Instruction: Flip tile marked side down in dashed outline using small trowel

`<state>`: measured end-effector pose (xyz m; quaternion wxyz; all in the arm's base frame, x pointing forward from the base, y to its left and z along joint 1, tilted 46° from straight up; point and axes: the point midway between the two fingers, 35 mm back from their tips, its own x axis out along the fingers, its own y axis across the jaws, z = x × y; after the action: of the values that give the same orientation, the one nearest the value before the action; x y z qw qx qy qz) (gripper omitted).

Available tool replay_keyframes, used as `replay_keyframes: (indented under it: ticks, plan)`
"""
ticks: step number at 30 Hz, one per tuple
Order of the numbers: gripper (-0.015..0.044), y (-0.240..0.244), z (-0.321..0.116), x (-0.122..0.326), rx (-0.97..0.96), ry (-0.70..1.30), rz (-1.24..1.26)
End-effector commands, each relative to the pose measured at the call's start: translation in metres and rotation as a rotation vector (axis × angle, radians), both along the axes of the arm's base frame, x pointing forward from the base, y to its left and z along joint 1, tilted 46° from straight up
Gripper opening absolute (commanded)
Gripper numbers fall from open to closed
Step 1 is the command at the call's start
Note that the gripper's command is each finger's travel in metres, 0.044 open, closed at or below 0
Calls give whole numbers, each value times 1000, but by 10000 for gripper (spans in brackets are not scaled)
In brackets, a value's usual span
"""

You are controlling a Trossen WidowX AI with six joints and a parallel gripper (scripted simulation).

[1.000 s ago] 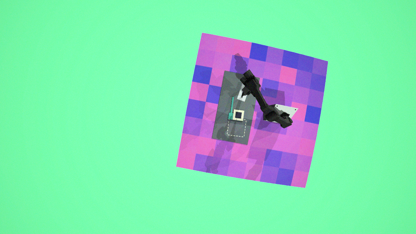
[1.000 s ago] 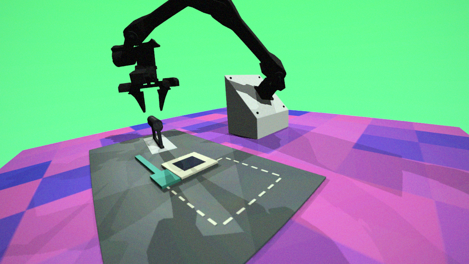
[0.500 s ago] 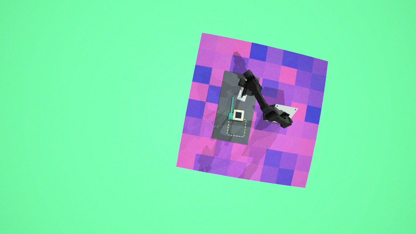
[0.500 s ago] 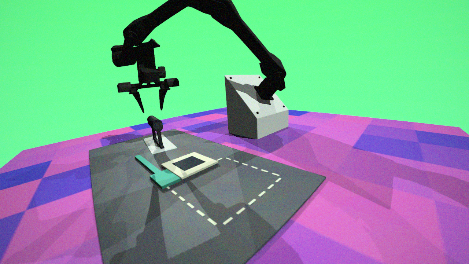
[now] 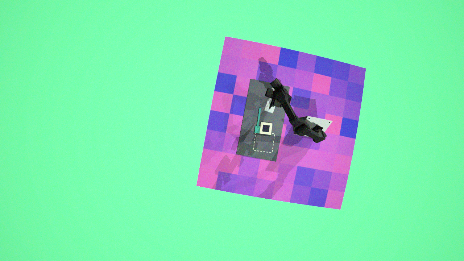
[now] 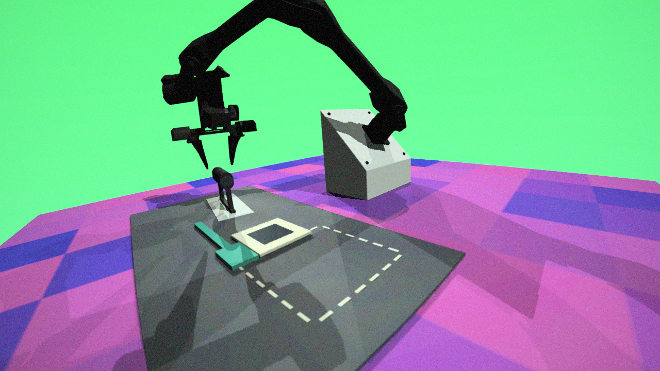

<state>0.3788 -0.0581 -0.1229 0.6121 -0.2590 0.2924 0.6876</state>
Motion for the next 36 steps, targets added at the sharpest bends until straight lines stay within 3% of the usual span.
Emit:
replay_keyframes:
  ticks: [1, 18, 23, 36]
  plan:
    - [270, 5, -5, -1, 7, 4, -7]
    - [270, 22, -22, -5, 8, 5, -7]
    - [139, 22, -22, -5, 8, 5, -7]
    - [130, 22, -22, -5, 8, 5, -7]
